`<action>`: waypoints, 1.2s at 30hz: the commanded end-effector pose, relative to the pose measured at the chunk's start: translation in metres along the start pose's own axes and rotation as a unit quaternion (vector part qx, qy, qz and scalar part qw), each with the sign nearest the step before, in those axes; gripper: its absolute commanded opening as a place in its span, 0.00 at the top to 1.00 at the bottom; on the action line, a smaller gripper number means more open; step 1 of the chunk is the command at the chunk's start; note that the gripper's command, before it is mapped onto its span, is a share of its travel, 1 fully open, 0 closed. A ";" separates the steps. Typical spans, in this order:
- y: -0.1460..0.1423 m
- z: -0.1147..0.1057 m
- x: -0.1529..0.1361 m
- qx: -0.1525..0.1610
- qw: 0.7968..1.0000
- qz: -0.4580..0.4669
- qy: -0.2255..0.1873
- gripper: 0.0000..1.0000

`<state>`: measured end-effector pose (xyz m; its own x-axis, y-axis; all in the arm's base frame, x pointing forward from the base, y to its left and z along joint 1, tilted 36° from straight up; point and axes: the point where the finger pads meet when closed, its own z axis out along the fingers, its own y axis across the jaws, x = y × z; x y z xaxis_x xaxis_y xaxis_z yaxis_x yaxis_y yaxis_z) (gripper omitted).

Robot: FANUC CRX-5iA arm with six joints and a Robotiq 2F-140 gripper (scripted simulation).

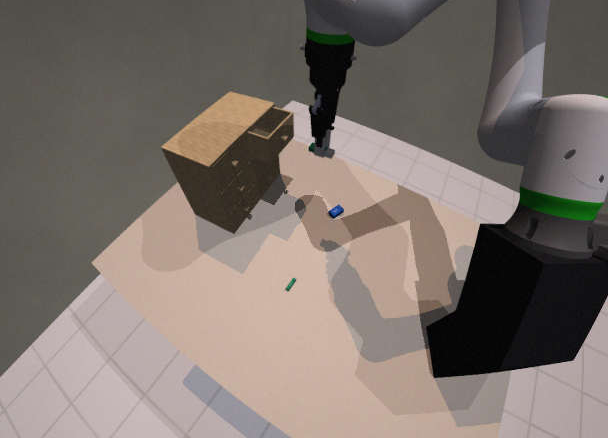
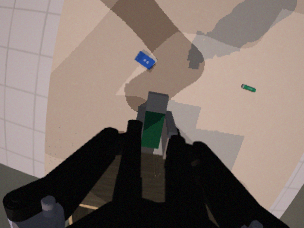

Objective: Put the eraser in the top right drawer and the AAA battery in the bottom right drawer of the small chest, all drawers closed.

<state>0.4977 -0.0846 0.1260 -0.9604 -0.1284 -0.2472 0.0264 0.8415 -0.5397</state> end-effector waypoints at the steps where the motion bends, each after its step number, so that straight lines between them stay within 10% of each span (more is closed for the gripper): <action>1: 0.000 -0.017 0.000 0.000 1.000 0.000 0.000 0.89; 36: 0.007 -0.053 0.005 -0.016 1.000 -0.010 0.004 0.89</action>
<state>0.4806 -0.0539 0.1695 -0.9613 -0.1316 -0.2421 0.0187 0.8454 -0.5338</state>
